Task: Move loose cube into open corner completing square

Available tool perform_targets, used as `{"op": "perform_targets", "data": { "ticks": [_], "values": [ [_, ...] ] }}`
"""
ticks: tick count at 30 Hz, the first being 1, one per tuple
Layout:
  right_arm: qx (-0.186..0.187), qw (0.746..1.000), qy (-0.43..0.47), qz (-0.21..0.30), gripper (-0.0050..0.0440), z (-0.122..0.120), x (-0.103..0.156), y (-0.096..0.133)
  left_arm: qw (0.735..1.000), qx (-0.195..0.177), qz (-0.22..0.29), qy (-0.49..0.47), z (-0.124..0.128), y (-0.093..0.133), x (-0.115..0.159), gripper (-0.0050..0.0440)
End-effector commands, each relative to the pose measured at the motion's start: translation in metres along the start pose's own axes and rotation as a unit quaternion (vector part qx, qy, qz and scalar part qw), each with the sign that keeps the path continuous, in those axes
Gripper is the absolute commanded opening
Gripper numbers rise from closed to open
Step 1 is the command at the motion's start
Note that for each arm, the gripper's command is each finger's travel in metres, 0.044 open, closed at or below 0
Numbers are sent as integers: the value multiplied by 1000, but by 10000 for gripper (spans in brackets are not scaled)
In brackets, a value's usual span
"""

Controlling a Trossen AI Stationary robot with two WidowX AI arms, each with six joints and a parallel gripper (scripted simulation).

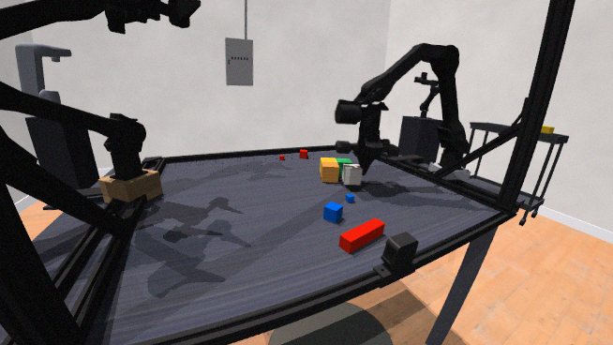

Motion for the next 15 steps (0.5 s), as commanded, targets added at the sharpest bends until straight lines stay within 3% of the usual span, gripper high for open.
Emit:
{"op": "perform_targets", "data": {
  "ticks": [1,15],
  "values": [
    [-3,1000,1,2,0,-4,-1,-3,1000,1,0,3,0,0,0,400],
    [-3,1000,1,2,0,-11,-3,-3,1000,1,0,3,0,0,0,400]
  ]
}}
Point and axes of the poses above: on each arm, the point midway between the two fingers, 35 mm back from their tips, its own y axis back along the fingers, its own z axis across the jaws, x = y × z, the point moved 10 cm from there along y, back along the fingers, and after that the axes turned 15 degrees about -y, right-handed, at the moved point
